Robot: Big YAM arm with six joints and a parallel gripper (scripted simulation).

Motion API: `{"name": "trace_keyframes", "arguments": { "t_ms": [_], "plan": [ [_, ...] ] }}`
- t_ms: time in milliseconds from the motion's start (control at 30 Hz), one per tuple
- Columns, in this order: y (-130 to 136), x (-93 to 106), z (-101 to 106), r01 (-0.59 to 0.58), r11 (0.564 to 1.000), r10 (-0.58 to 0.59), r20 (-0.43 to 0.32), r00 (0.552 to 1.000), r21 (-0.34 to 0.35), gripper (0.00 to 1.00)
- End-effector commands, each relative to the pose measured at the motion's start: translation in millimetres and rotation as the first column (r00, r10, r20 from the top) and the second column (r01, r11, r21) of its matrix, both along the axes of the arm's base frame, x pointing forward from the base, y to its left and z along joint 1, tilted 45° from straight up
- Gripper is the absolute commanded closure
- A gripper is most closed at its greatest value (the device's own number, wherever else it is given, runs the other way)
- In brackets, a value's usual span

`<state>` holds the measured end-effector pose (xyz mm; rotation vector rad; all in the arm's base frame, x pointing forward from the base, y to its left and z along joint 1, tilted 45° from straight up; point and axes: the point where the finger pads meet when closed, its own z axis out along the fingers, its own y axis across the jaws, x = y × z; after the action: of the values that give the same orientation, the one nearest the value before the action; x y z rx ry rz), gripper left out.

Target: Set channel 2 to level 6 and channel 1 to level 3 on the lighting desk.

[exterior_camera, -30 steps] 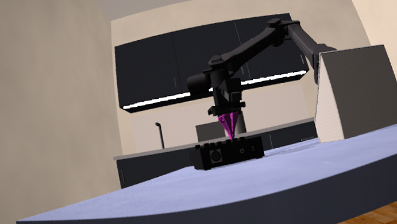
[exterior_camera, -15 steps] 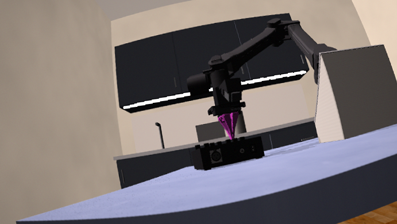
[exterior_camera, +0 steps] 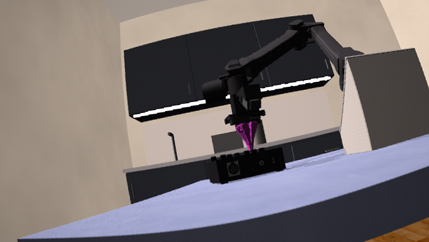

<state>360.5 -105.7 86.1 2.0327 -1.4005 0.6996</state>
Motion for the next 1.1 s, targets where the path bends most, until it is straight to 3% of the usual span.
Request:
{"name": "trace_keyframes", "arguments": {
  "t_ms": [0, 1067],
  "plan": [
    [11.3, -0.4, -12.0, -0.019, 1.000, 0.019, -0.009, 1.000, 0.011, 1.00],
    [19.8, -5.1, -21.0, -0.019, 1.000, 0.019, -0.009, 1.000, 0.011, 1.00]
  ]
}}
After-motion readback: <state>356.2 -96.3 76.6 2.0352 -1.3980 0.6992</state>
